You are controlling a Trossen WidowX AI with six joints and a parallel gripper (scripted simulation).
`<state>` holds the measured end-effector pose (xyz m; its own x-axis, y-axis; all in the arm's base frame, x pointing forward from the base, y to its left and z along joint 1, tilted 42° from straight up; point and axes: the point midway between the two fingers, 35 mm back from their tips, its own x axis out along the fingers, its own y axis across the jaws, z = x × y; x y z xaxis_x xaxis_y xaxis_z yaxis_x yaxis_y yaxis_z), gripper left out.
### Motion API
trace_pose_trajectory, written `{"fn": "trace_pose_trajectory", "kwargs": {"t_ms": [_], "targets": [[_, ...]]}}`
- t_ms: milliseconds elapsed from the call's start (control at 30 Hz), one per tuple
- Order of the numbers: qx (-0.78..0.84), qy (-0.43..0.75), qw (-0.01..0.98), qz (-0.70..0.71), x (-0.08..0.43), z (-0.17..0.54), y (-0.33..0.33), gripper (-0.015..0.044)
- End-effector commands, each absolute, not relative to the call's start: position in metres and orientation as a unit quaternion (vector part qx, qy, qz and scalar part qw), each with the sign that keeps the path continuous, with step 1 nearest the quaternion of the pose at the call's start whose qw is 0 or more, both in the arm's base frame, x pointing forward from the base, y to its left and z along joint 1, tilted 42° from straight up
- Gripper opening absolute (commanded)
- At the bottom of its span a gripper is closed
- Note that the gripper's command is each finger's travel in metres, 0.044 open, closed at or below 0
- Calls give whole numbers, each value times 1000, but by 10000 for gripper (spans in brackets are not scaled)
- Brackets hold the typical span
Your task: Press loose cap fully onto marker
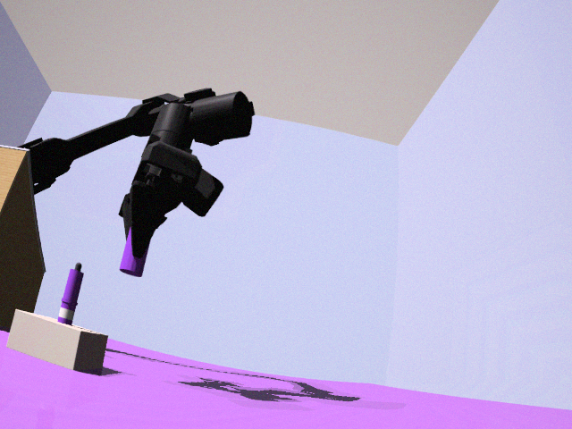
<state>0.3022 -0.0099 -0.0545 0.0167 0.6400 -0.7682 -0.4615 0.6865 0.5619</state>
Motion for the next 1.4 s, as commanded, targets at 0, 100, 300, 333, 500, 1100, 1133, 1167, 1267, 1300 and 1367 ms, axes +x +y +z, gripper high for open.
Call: {"fn": "trace_pose_trajectory", "kwargs": {"t_ms": [0, 100, 300, 333, 500, 1100, 1133, 1167, 1267, 1300, 1367], "targets": [[79, 588, 703, 392, 288, -62, -21, 0], [80, 587, 703, 394, 281, -66, -28, 0], [84, 584, 702, 399, 265, -72, -41, 0], [85, 583, 702, 400, 263, -73, -43, 0], [87, 581, 702, 402, 256, -75, -48, 0], [87, 581, 702, 402, 257, -90, -35, 0], [87, 581, 702, 402, 257, -91, -34, 0], [87, 581, 702, 402, 257, -92, -33, 0], [87, 581, 702, 402, 257, -96, -29, 0], [87, 581, 702, 402, 257, -97, -28, 0], [87, 581, 702, 402, 257, -100, -26, 0]]}}
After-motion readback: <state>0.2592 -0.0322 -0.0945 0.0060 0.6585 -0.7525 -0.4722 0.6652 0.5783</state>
